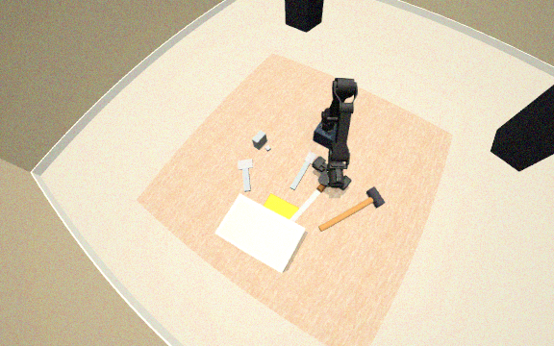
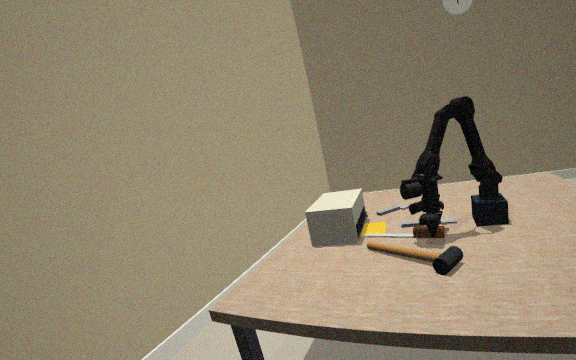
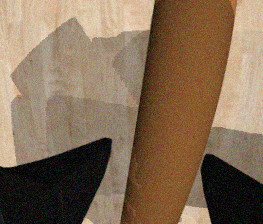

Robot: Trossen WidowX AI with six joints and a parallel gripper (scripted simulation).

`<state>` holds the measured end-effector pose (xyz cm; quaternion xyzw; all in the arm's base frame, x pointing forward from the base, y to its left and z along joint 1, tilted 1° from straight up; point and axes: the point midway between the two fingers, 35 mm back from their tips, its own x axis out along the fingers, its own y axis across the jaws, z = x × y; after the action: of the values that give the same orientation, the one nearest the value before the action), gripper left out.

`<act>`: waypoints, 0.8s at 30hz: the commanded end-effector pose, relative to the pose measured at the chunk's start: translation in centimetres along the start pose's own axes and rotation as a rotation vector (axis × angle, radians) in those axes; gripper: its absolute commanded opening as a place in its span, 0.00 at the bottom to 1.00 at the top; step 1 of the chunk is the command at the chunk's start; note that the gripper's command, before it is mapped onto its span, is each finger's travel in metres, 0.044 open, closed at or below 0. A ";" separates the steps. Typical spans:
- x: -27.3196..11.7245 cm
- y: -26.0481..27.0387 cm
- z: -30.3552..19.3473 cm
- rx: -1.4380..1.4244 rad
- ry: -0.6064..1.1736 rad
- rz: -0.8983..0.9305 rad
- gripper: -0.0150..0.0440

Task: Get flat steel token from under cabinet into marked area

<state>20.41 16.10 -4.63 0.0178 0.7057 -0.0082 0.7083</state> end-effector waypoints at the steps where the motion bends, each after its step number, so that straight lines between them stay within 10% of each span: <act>1: 0.0 0.0 0.0 0.000 0.000 0.000 0.58; 15: 0.0 0.0 0.0 0.000 0.000 0.000 0.25; 24: 0.0 0.0 0.7 0.001 0.002 -0.001 0.25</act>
<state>20.61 16.04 -4.61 0.0174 0.7059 -0.0099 0.7080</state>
